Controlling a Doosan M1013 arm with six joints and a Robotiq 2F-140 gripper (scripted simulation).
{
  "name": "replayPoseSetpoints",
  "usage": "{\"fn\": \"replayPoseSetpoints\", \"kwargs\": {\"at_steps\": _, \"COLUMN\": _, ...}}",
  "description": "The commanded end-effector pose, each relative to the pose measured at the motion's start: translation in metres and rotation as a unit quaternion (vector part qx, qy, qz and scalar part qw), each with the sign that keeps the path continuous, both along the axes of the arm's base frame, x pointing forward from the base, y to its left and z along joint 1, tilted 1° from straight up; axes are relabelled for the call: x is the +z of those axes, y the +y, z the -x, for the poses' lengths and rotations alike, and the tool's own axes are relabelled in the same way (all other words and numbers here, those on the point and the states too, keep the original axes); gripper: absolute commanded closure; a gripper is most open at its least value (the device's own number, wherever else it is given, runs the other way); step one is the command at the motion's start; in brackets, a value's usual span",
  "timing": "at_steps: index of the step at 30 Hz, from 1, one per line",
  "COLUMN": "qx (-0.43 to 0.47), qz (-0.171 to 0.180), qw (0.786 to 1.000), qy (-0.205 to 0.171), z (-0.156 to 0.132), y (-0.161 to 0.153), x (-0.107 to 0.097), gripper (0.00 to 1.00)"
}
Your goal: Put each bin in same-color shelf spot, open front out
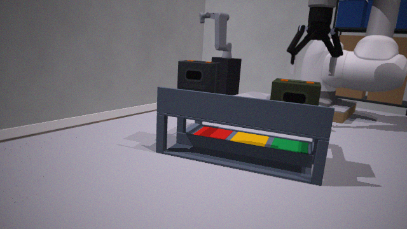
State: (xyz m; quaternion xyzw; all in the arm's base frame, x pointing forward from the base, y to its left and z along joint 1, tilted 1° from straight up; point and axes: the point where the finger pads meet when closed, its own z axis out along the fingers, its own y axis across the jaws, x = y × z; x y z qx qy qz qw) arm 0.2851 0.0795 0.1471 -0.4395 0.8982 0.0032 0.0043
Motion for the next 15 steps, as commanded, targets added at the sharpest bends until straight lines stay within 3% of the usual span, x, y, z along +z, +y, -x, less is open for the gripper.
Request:
{"fn": "replayPoseSetpoints", "kwargs": {"at_steps": 1, "qx": 0.0, "qz": 0.0, "qw": 1.0, "qy": 0.0, "z": 0.0118, "y": 0.0017, "x": -0.0039, "gripper": 0.0}}
{"fn": "replayPoseSetpoints", "kwargs": {"at_steps": 8, "qx": 0.0, "qz": 0.0, "qw": 1.0, "qy": 0.0, "z": 0.0158, "y": 0.002, "x": -0.0054, "gripper": 0.0}}
{"fn": "replayPoseSetpoints", "kwargs": {"at_steps": 9, "qx": 0.0, "qz": 0.0, "qw": 1.0, "qy": 0.0, "z": 0.0158, "y": 0.002, "x": -0.0054, "gripper": 0.9}}
{"fn": "replayPoseSetpoints", "kwargs": {"at_steps": 15, "qx": 0.0, "qz": 0.0, "qw": 1.0, "qy": 0.0, "z": 0.0158, "y": 0.002, "x": -0.0054, "gripper": 0.9}}
